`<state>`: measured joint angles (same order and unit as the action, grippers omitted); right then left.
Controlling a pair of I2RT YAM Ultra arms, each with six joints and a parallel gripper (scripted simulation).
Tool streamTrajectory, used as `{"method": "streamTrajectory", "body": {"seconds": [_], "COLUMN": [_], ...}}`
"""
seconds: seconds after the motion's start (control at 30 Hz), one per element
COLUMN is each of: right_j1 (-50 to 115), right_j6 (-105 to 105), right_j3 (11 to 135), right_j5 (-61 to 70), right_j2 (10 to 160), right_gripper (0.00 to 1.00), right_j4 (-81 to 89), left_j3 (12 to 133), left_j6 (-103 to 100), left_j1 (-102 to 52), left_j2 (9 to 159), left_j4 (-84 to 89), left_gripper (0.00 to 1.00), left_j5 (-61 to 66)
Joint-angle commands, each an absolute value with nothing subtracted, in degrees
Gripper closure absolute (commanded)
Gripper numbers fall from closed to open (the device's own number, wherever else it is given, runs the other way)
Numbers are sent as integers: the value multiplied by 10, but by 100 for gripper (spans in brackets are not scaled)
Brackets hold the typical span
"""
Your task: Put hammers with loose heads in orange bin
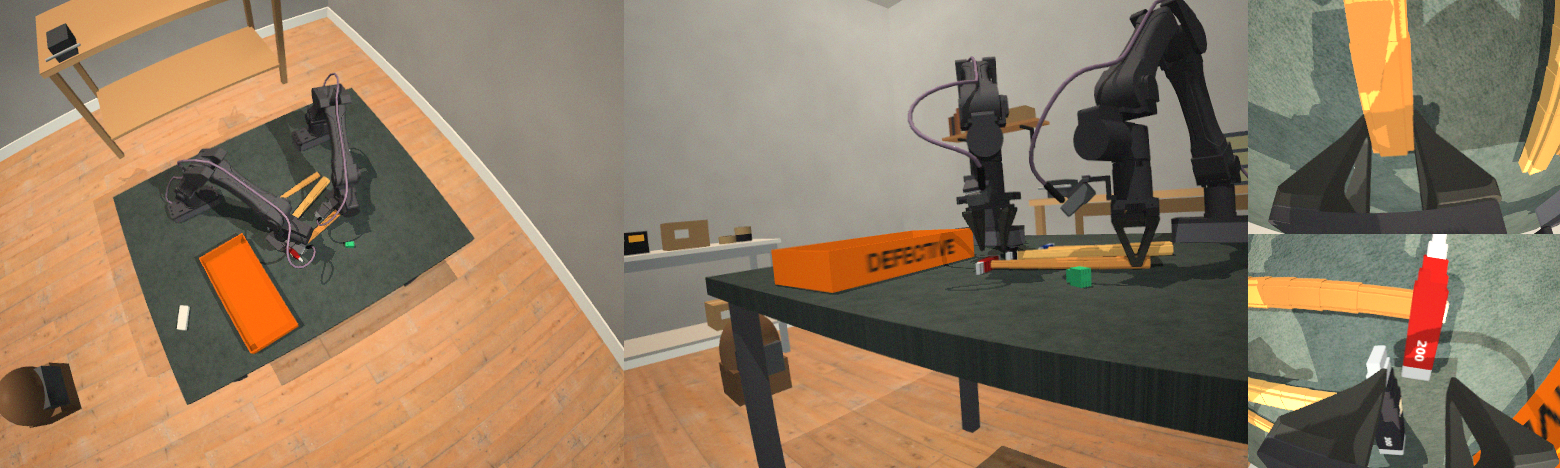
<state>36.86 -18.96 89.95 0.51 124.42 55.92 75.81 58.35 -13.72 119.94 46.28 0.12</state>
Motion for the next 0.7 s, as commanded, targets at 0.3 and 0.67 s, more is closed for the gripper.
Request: {"method": "streamTrajectory", "body": {"seconds": [0.3,0.67], "right_j1": [374,374], "right_j6": [-200,-200], "right_j3": [908,891], "right_j5": [0,0], "right_j2": [1259,1267], "right_gripper": [59,59], "right_j4": [541,522], "left_j3": [753,753], "left_j6": [588,588], "left_j1": [-131,-131], "left_j2": [1185,1185], "left_j4": [463,463], "left_gripper": [79,79], "left_j5": [0,0]}}
